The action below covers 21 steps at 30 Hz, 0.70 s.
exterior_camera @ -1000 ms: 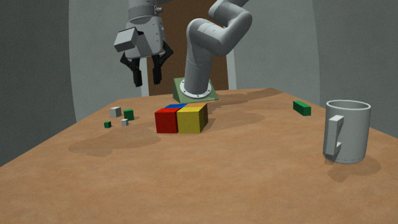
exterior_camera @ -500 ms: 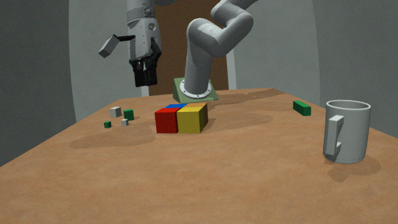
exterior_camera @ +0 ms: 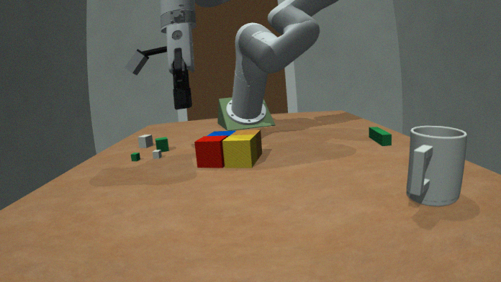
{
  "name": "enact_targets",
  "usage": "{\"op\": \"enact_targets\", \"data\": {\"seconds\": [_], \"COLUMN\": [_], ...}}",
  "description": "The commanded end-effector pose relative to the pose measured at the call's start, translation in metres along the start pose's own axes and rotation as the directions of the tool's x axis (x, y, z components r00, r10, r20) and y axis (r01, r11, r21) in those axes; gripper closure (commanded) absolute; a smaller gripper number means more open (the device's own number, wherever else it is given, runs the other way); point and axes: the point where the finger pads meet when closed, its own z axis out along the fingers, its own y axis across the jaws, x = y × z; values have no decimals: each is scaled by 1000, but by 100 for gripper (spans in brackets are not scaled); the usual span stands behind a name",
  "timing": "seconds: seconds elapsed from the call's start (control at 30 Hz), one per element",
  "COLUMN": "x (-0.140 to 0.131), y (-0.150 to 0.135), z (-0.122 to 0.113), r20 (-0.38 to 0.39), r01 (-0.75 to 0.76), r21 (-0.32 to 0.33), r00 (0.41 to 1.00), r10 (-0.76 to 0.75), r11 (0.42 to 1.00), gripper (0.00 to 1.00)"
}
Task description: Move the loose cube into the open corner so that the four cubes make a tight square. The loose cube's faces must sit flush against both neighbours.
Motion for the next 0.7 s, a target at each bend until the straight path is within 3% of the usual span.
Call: {"op": "enact_targets", "data": {"seconds": [0.0,0.13,0.67], "x": [1,1,1], "y": [-1,-1,-1], "z": [-1,-1,-1], "r20": [-27,-38,-38], "r01": [-272,-369,-369], "r21": [-28,-37,-37], "r00": [962,929,929], "r10": [272,368,368], "r11": [962,929,929], "gripper": [53,53,53]}}
